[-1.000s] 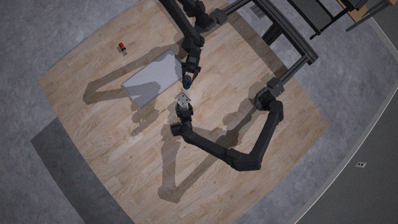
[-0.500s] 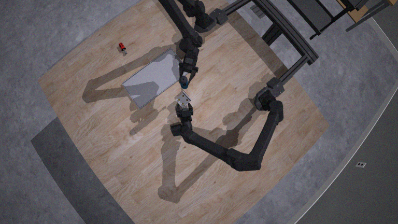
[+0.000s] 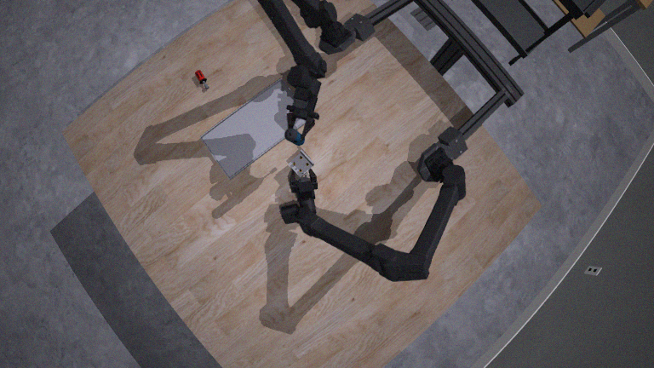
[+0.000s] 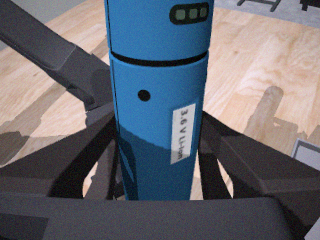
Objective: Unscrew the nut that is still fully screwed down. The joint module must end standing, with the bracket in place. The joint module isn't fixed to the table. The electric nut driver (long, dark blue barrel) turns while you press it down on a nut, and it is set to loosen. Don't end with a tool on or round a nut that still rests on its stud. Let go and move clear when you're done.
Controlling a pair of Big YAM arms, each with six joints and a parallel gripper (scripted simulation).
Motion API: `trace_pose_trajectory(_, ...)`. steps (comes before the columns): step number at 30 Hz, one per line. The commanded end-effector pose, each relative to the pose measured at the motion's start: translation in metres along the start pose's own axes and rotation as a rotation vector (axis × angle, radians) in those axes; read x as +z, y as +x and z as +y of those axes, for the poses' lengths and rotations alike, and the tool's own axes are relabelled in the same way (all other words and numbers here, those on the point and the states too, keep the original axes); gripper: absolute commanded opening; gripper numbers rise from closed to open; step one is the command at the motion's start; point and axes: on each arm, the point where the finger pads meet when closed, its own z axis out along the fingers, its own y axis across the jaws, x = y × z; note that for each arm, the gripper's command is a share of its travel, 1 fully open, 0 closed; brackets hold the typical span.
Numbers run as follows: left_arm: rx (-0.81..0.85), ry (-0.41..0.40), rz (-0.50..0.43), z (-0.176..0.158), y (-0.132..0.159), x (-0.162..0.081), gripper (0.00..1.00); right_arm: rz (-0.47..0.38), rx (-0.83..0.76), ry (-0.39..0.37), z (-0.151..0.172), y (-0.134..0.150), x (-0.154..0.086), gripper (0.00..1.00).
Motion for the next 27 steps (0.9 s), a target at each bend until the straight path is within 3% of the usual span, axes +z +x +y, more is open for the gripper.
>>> trace_pose_trajectory(1, 0.032, 0.015, 0.007, 0.003, -0.014, 0.008, 0.59, -0.046, 0.088, 0.050, -0.024, -0.031, 0.021, 0.42)
trace_pose_trajectory(6, 0.032, 0.015, 0.007, 0.003, -0.014, 0.008, 0.59, -0.010, 0.136, 0.070, -0.039, -0.026, 0.026, 0.42)
trace_pose_trajectory(11, 0.032, 0.015, 0.007, 0.003, -0.014, 0.008, 0.59, -0.025, 0.126, 0.040, -0.024, -0.035, 0.024, 0.42)
trace_pose_trajectory(13, 0.032, 0.015, 0.007, 0.003, -0.014, 0.008, 0.59, 0.004, 0.155, 0.080, -0.045, -0.024, 0.027, 0.42)
trace_pose_trajectory(23, 0.032, 0.015, 0.007, 0.003, -0.014, 0.008, 0.59, 0.074, 0.253, 0.128, -0.077, -0.014, 0.033, 0.42)
trace_pose_trajectory(27, 0.032, 0.015, 0.007, 0.003, -0.014, 0.008, 0.59, 0.059, 0.243, 0.097, -0.062, -0.023, 0.032, 0.42)
